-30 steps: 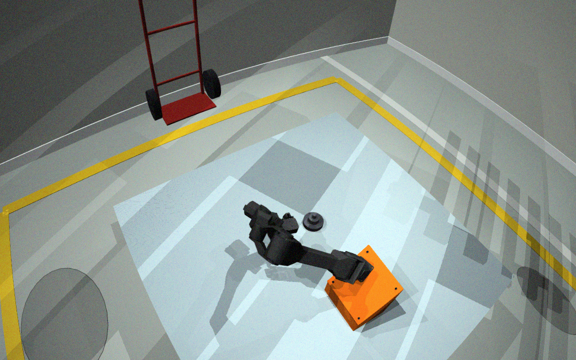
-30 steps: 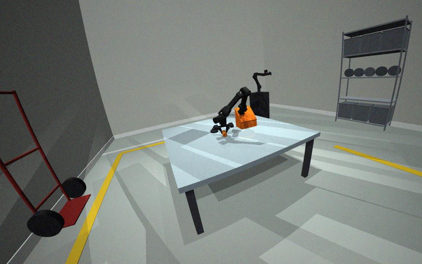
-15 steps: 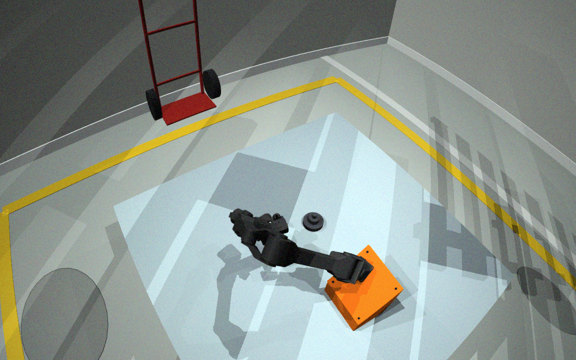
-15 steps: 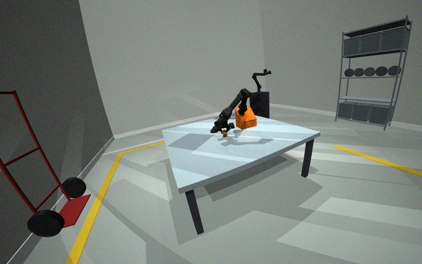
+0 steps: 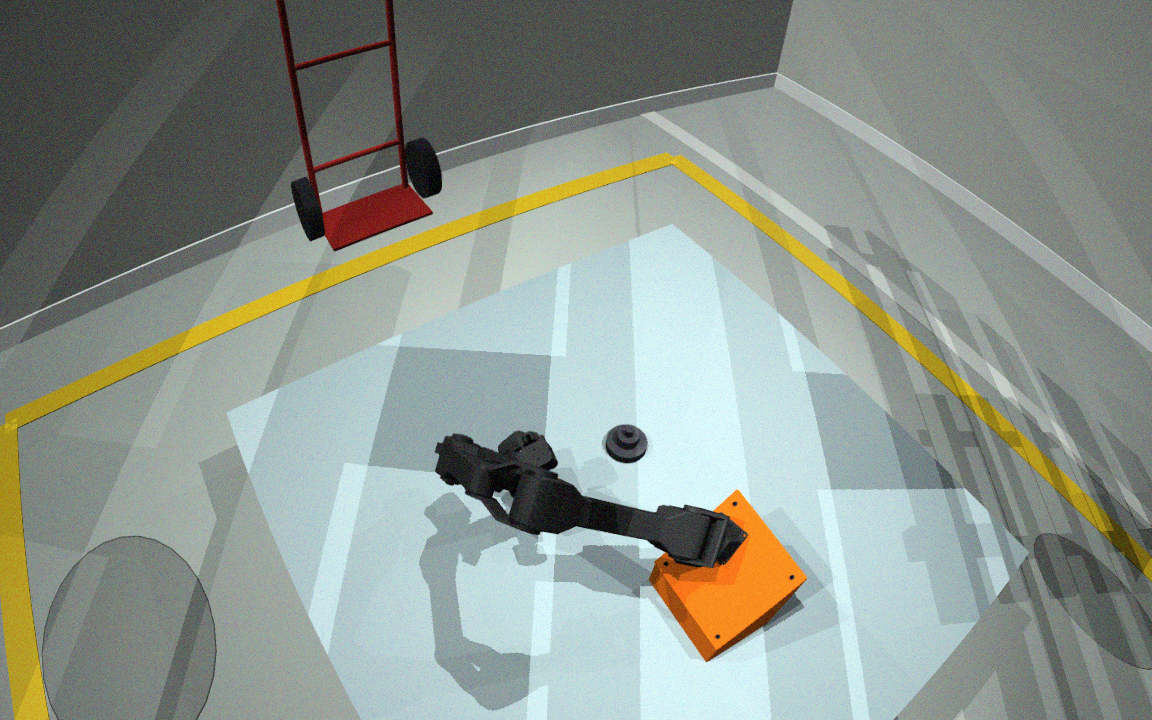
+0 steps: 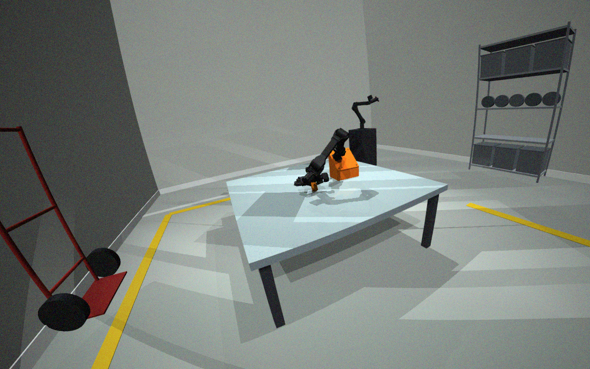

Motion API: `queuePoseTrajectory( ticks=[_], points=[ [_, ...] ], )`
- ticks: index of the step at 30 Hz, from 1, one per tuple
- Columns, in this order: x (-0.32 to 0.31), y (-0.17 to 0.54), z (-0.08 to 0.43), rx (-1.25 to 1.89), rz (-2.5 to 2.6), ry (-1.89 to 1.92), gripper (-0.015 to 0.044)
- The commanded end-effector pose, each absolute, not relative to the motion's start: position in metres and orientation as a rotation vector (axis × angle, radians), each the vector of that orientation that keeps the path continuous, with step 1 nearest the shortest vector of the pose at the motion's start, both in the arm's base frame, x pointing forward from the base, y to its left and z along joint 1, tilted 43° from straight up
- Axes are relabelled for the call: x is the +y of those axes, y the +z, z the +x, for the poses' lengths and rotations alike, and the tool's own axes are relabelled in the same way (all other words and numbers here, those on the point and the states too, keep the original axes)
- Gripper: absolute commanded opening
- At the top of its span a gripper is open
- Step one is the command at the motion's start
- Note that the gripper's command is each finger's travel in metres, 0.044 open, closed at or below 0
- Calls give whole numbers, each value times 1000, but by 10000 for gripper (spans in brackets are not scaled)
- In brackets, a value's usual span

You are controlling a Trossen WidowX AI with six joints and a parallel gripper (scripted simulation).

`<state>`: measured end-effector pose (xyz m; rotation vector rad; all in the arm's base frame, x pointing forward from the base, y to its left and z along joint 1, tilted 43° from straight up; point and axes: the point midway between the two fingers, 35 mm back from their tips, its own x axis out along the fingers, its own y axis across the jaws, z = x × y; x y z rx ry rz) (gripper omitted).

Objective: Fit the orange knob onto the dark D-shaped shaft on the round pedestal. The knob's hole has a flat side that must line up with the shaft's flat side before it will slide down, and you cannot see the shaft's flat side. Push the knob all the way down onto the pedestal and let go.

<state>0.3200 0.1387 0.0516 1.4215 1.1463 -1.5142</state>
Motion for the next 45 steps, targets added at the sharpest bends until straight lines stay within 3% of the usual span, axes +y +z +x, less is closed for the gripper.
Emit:
queuePoseTrajectory(
  ticks=[1, 23, 45],
  points=[
    [141, 55, 323, 1106, 1376, -1545, 181],
    [159, 68, 330, 895, 1055, -1706, 181],
    [164, 76, 332, 907, 1081, -1691, 181]
  ],
)
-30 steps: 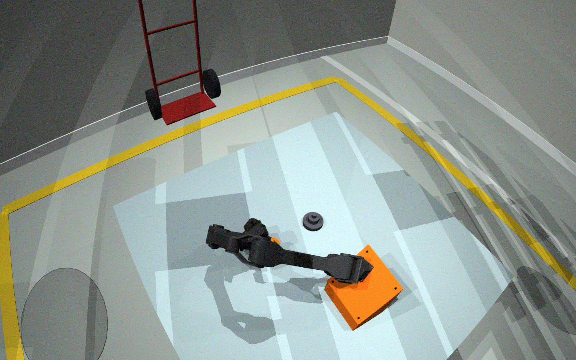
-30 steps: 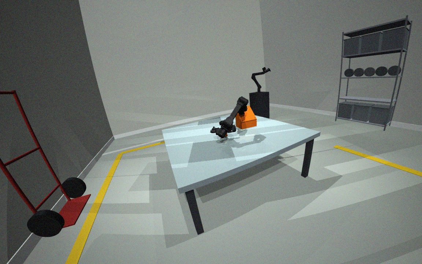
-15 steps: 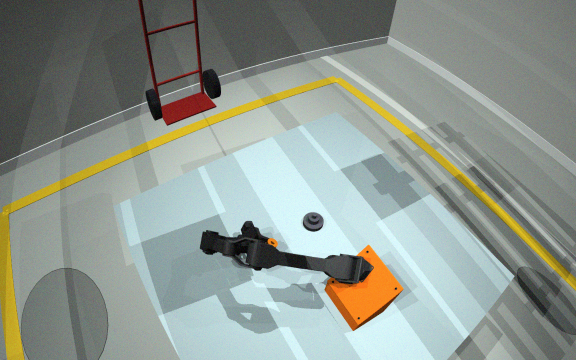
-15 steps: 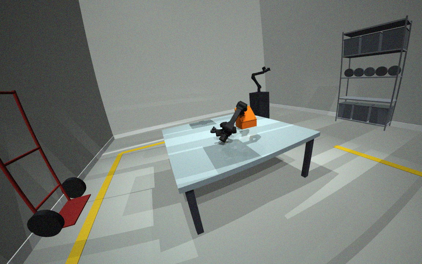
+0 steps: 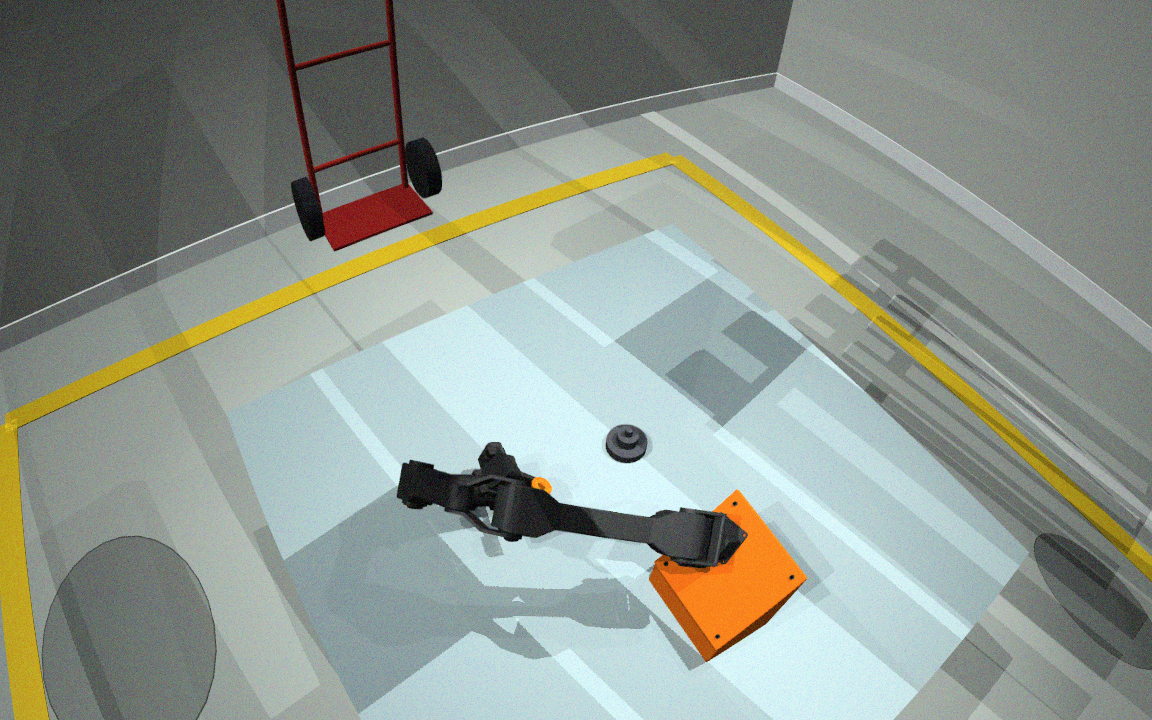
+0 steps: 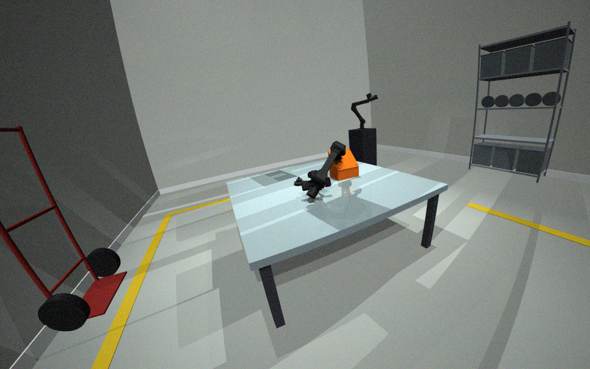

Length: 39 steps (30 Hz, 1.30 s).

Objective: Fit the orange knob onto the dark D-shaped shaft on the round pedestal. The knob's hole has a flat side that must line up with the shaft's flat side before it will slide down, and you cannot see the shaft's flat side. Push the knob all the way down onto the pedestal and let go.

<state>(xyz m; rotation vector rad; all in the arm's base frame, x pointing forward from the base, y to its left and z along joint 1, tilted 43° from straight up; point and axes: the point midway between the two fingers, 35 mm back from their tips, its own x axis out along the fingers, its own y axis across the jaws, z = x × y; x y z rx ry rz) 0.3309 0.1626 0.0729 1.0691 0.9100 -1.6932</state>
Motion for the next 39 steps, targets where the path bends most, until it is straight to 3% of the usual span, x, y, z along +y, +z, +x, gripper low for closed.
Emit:
queuePoseTrajectory(
  ticks=[1, 4, 28, 35, 39],
  points=[
    [164, 76, 332, 907, 1082, -1689, 181],
    [163, 73, 331, 910, 1070, -1692, 260],
    [163, 73, 331, 910, 1070, -1692, 260],
    [163, 73, 331, 910, 1070, -1692, 440],
    [163, 73, 331, 910, 1070, -1692, 440]
  ],
)
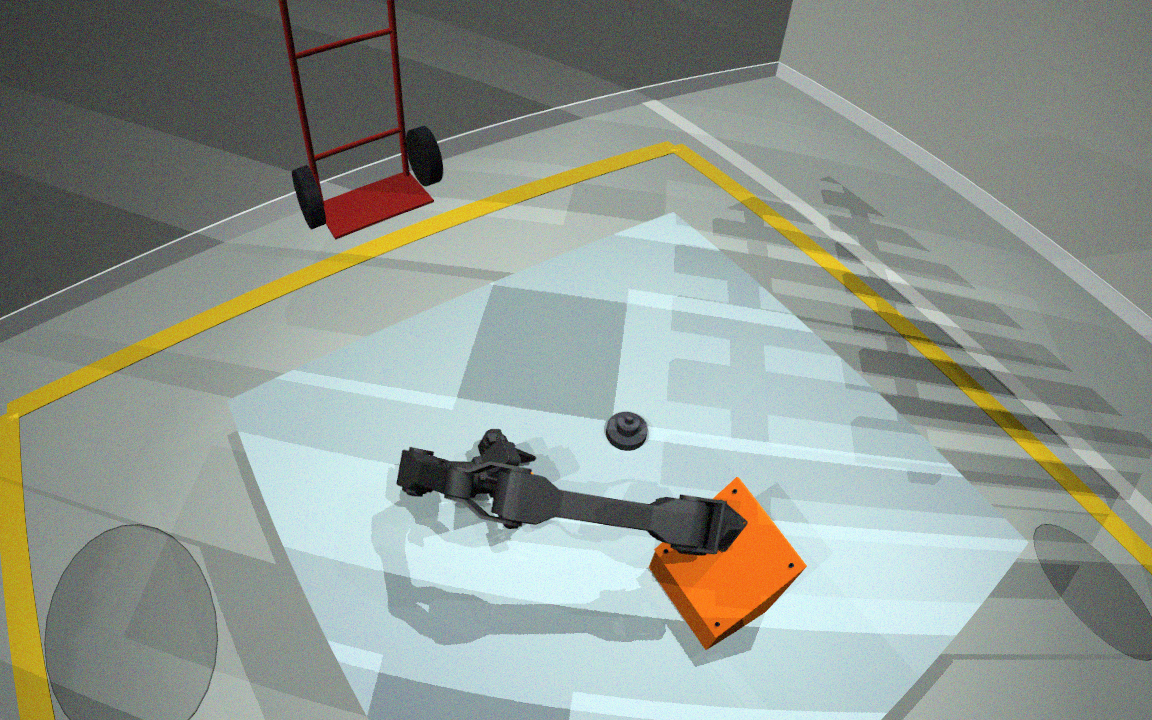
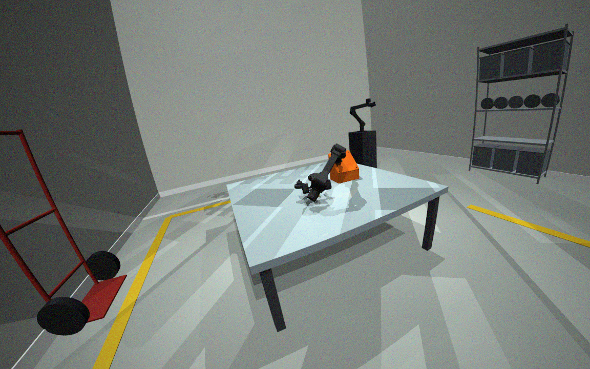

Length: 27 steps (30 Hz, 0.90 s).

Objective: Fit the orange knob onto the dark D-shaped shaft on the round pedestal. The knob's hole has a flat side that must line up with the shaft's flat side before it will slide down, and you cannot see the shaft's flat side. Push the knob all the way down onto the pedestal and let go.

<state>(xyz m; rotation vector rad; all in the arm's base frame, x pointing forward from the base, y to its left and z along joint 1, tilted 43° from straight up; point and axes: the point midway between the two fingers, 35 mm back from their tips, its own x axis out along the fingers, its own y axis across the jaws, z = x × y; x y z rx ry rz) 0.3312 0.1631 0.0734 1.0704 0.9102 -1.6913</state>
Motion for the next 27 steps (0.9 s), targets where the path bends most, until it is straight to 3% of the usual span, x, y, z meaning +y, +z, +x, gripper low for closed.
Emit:
queuePoseTrajectory(
  ticks=[1, 9, 17, 22, 27],
  points=[
    [163, 73, 331, 910, 1070, -1692, 440],
    [109, 130, 317, 898, 1130, -1622, 440],
    [108, 131, 316, 908, 1145, -1621, 440],
    [106, 122, 314, 1188, 1497, -1542, 440],
    [103, 134, 317, 1452, 1900, -1225, 440]
  ],
)
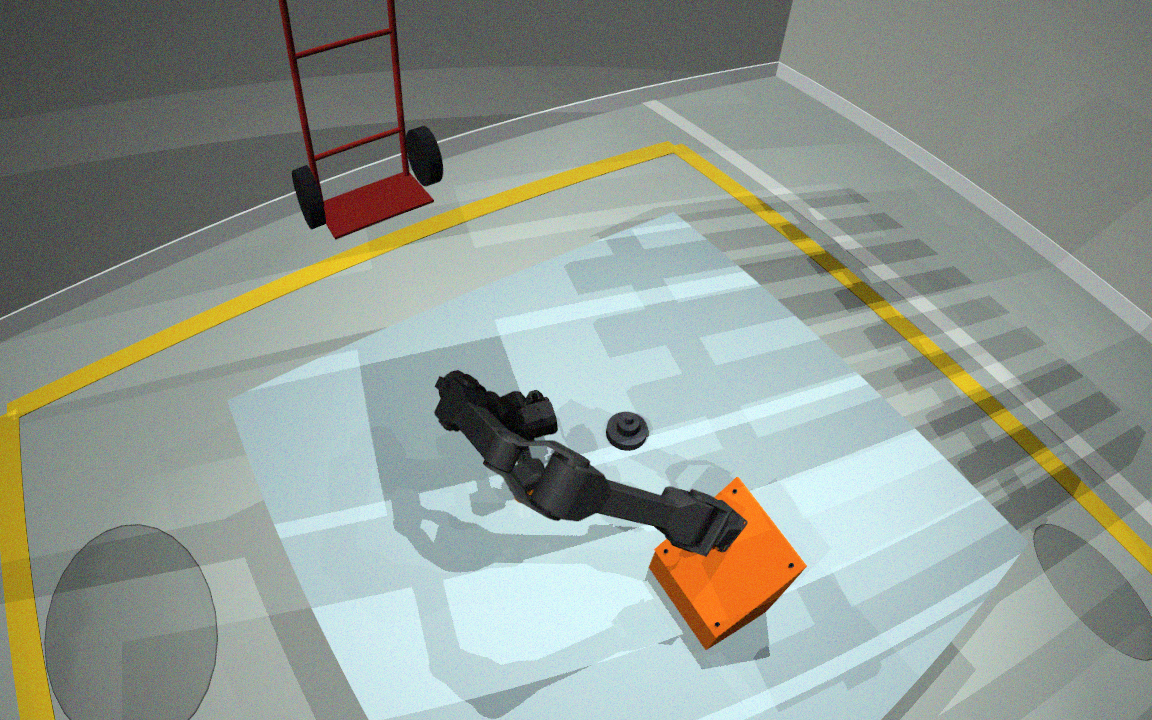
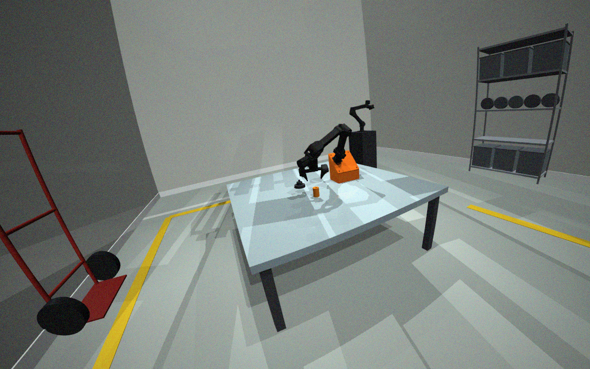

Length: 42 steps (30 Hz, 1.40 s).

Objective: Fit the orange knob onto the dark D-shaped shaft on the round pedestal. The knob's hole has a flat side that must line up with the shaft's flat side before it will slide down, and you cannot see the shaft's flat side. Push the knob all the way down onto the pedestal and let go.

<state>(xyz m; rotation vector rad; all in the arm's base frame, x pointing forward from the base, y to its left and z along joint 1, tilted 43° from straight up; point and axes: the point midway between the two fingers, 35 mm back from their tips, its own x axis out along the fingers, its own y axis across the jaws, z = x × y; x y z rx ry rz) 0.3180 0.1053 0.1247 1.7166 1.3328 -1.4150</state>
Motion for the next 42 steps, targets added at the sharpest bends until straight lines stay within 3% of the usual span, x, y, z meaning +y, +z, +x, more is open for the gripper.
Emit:
queuePoseTrajectory(
  ticks=[1, 14, 22, 32, 42],
  points=[
    [102, 139, 318, 1491, 1973, -1134, 440],
    [98, 147, 317, 1550, 2027, -930, 440],
    [98, 147, 317, 1577, 1478, -263, 440],
    [98, 147, 318, 1389, 729, 438, 440],
    [98, 147, 318, 1370, 679, 479, 440]
  ],
)
